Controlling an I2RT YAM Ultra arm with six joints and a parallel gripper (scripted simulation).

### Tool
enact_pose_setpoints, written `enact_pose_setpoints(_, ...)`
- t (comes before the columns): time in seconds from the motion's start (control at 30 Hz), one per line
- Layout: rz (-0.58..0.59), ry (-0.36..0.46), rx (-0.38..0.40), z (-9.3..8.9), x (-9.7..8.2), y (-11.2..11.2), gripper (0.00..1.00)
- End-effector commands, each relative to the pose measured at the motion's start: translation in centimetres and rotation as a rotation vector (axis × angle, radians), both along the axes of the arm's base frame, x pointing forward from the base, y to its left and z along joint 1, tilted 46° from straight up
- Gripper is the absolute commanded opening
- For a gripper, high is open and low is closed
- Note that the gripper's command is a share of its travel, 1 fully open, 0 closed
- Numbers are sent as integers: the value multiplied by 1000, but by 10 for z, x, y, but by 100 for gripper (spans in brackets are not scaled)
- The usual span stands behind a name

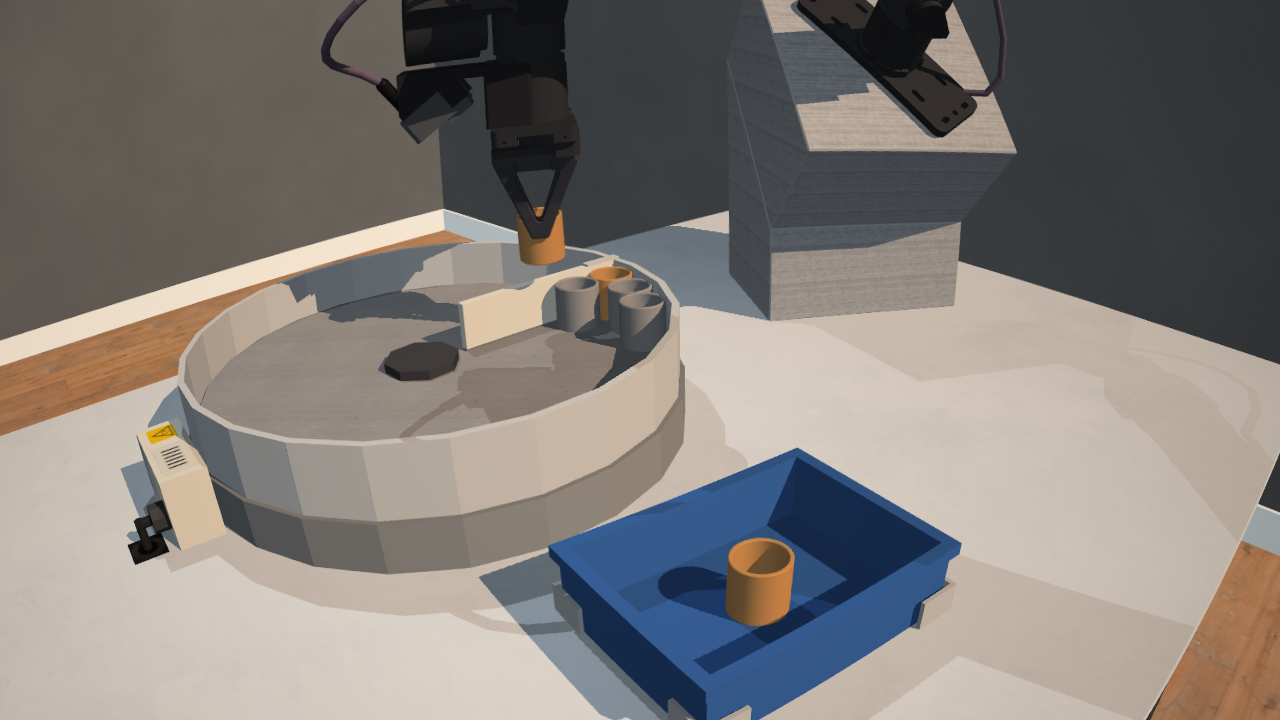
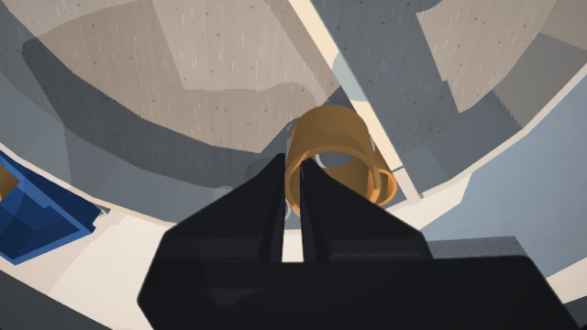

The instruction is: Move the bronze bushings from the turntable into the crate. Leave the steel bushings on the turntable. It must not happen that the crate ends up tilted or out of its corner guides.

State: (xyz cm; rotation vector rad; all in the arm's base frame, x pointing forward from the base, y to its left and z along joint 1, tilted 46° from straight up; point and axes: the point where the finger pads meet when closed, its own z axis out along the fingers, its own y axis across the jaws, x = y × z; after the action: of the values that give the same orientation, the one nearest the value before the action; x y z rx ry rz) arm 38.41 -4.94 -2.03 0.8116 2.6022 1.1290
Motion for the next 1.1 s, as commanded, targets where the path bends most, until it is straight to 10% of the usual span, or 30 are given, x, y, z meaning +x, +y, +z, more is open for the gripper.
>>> enact_pose_setpoints(0.0, -25, -39, -27, 16, 8, -18, 0)
enact_pose_setpoints(0.57, -14, -15, -17, 36, 0, 28, 0)
enact_pose_setpoints(1.07, -15, -38, -10, 160, 6, 154, 0)
